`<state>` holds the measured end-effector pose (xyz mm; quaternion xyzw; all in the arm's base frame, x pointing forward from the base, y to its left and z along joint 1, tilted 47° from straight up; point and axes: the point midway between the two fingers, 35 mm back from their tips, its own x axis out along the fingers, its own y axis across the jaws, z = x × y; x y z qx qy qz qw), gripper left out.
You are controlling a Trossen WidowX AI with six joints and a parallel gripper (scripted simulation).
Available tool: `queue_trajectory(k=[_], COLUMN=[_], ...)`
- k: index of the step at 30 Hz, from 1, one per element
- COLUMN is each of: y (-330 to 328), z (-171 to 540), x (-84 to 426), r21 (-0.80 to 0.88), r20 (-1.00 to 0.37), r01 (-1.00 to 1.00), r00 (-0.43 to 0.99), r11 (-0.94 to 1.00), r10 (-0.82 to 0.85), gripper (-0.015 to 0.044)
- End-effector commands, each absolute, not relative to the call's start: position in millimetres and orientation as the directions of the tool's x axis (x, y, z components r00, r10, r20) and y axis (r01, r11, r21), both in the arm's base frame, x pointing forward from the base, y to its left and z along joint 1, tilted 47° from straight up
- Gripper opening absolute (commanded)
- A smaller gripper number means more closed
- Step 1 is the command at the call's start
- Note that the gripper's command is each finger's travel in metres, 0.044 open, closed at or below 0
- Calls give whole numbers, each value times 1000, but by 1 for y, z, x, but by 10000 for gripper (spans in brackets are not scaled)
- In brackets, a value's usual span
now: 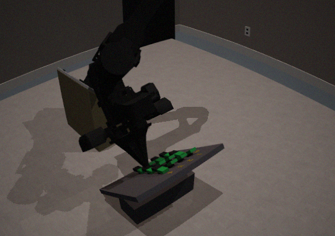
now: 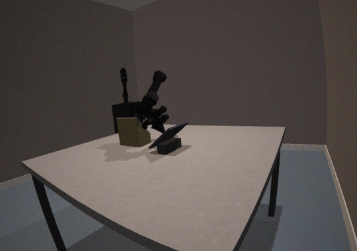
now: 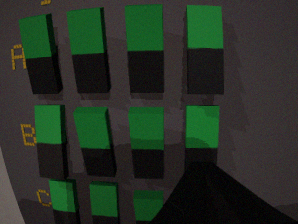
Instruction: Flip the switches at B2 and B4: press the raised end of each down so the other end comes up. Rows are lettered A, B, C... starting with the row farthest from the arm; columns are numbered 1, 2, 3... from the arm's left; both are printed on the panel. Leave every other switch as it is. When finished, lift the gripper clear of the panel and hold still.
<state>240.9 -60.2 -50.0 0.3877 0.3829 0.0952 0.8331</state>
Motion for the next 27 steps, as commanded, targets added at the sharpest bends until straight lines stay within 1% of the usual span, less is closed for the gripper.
queue_trajectory(k=[1,27], y=[-60,-58], z=[-51,-53], x=[240,243], r21=[718,718], r20=[-569,-568], r01=[145,145], r00=[687,687], r11=[681,681], r10=[453,453], gripper=[0,0])
